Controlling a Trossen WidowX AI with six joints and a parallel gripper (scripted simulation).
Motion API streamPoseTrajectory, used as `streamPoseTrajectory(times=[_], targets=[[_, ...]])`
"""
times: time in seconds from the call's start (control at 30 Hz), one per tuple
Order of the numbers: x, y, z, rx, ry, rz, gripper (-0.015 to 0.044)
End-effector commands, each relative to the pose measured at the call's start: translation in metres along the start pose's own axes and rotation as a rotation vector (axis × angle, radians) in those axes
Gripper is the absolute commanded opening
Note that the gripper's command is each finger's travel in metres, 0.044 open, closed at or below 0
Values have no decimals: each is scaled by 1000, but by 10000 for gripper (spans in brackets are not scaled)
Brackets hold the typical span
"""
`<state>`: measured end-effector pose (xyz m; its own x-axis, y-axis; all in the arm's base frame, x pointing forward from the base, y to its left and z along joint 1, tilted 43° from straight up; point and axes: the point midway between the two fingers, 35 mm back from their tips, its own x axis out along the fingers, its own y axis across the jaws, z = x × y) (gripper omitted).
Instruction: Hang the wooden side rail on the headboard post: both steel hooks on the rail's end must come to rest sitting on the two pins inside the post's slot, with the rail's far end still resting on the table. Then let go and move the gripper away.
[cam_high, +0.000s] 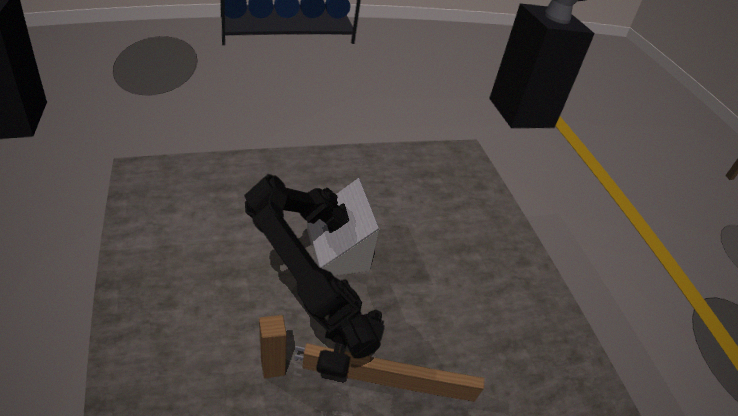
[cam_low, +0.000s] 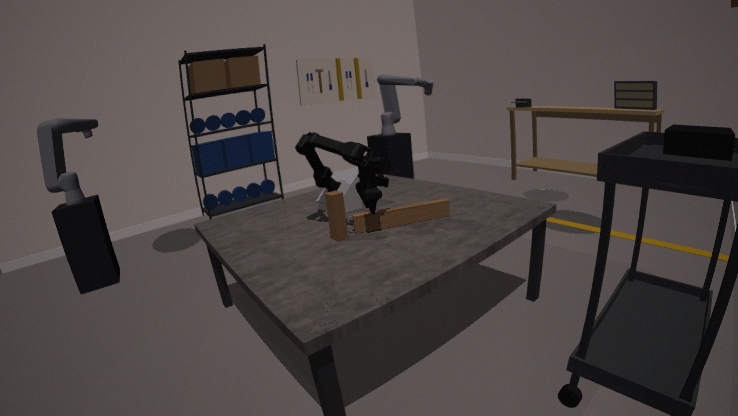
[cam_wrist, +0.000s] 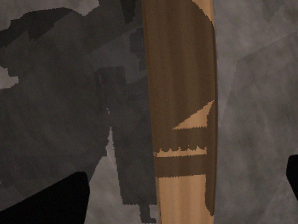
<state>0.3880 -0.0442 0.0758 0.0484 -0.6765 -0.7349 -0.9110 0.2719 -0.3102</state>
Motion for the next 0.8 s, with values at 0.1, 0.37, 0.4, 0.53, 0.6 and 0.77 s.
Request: streamPoseTrajectory(times=[0.1,0.37,0.4,0.53,0.6,0.77], targets=[[11,1,1,-10,6,0,440],[24,1,1,-10,6,0,440],[26,1,1,-10,6,0,440],[32,1,0,-10,6,0,440],[35,1,0,-10,6,0,440],[43,1,0,-10,7,0,440]])
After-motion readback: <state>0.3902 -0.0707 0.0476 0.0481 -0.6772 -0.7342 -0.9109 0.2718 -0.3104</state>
